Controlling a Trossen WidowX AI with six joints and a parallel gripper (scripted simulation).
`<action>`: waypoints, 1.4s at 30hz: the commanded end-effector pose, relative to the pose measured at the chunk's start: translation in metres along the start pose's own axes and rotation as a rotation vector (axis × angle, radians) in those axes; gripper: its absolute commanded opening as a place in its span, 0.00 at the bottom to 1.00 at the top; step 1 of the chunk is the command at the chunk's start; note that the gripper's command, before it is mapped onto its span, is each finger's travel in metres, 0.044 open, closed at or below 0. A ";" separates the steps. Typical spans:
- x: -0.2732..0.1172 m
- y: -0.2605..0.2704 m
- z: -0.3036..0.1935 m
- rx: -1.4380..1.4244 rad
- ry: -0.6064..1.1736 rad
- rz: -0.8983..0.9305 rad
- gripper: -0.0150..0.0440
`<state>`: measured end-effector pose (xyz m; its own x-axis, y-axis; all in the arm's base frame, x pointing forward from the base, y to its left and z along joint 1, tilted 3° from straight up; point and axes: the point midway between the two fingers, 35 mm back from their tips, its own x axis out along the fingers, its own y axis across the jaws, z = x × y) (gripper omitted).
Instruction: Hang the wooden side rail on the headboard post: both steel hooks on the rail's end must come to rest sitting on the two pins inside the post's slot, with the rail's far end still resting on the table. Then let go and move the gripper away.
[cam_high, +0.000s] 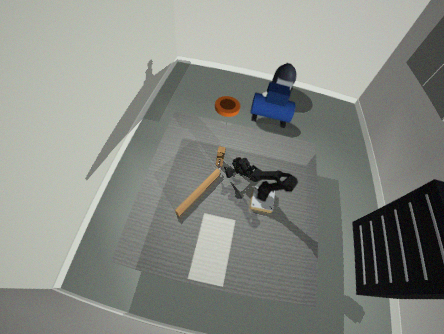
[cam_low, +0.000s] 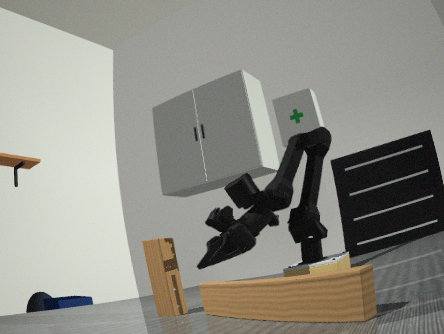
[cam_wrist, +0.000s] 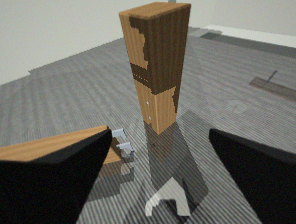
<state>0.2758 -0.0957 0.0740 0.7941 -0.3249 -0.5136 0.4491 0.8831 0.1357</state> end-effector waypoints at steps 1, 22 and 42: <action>-0.002 0.030 0.015 0.120 0.107 -0.249 1.00; -0.018 0.051 0.032 0.128 0.069 -0.371 1.00; -0.013 0.059 0.033 -0.002 0.151 -0.349 1.00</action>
<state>0.2980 -0.0550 0.1178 0.5372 -0.5822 -0.6102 0.7406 0.6718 0.0110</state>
